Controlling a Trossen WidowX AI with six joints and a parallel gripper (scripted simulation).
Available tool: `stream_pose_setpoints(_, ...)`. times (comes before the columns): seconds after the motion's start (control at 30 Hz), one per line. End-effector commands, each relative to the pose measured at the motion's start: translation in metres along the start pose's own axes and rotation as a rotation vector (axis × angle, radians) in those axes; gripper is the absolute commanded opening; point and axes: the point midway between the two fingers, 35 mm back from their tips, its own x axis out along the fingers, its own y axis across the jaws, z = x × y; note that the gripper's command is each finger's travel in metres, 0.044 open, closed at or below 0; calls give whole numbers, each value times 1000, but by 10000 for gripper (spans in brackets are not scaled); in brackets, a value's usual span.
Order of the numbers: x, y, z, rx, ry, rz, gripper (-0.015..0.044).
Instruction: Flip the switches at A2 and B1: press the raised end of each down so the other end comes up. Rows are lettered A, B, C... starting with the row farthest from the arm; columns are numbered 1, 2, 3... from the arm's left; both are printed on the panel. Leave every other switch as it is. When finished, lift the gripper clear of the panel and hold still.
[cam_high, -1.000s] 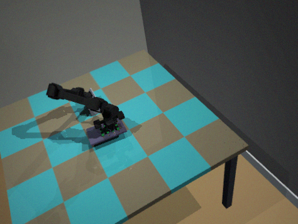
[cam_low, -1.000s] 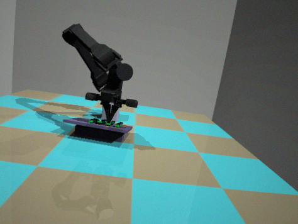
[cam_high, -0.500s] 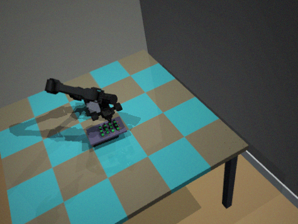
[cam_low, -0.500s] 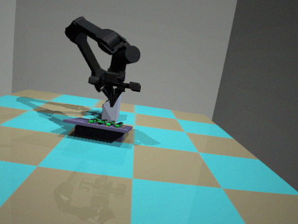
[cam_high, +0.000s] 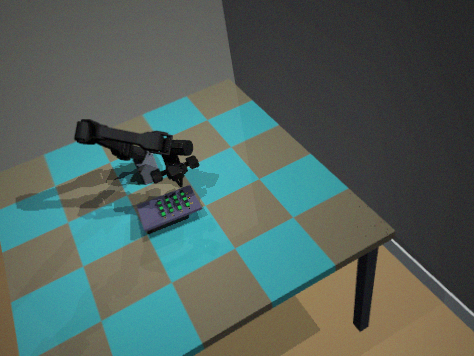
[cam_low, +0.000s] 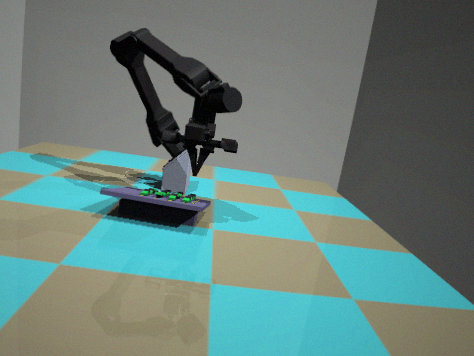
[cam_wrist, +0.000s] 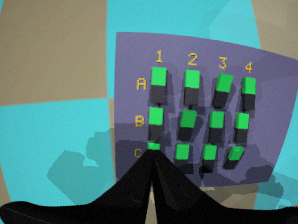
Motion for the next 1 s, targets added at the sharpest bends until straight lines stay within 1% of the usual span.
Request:
stream_pose_setpoints(0.0, 23, -3, -6, -6, -2, -14, 0)
stream_pose_setpoints(0.13, 23, -3, -6, -6, -2, -14, 0)
stream_pose_setpoints(0.23, 32, -3, -7, -6, -2, -15, 0)
stream_pose_setpoints(0.67, 46, -4, -7, -6, -2, -15, 0)
stream_pose_setpoints(0.97, 47, -4, -7, -6, -2, -15, 0)
